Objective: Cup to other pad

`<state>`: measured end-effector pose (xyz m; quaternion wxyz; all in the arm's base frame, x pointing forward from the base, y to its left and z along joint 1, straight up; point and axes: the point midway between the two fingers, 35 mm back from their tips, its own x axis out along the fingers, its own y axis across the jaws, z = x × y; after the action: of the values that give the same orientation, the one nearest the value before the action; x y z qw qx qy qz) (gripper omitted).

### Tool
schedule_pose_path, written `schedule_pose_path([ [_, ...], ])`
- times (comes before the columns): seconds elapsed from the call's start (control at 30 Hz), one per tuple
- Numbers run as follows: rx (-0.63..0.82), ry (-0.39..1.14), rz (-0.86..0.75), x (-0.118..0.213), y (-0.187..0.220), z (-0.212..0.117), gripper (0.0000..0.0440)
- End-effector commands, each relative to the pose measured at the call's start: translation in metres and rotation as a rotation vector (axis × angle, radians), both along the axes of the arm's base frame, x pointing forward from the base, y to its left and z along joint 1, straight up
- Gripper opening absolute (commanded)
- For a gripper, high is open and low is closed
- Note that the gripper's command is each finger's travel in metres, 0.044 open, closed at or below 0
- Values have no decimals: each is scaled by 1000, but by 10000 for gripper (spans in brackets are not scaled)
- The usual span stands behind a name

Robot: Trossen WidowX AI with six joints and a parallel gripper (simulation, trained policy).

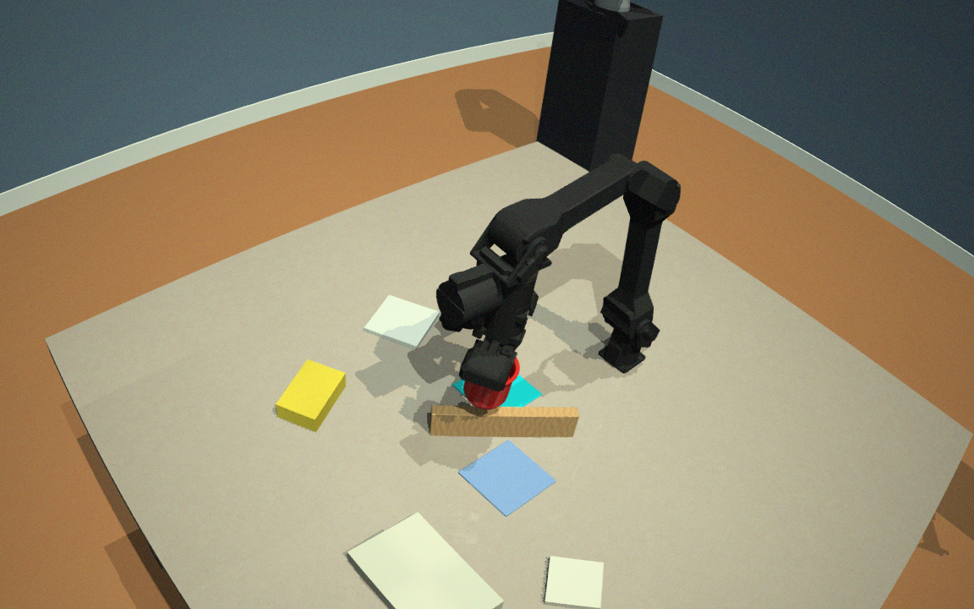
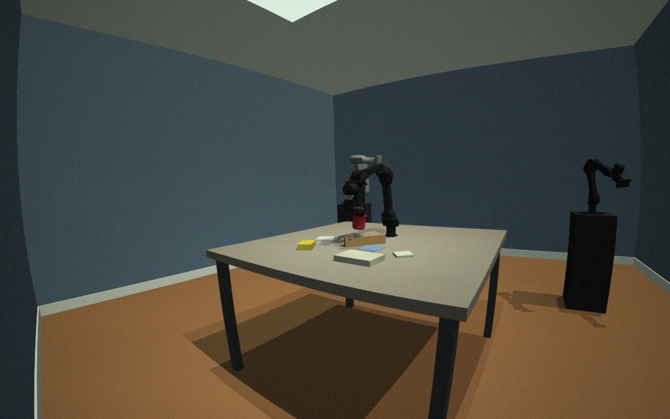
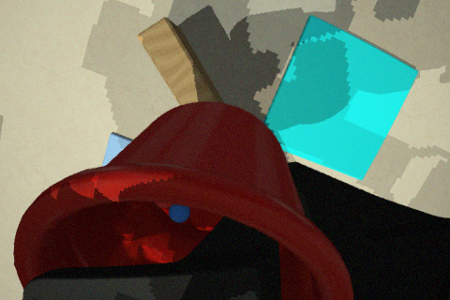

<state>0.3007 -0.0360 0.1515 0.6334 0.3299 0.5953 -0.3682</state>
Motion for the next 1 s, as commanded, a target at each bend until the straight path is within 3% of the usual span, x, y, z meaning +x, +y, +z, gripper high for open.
schedule_pose_path([
  [0.0, -4, -21, -20, -3, -9, 0, 0],
  [0.97, -22, -73, -159, -36, -49, -46, 0],
])
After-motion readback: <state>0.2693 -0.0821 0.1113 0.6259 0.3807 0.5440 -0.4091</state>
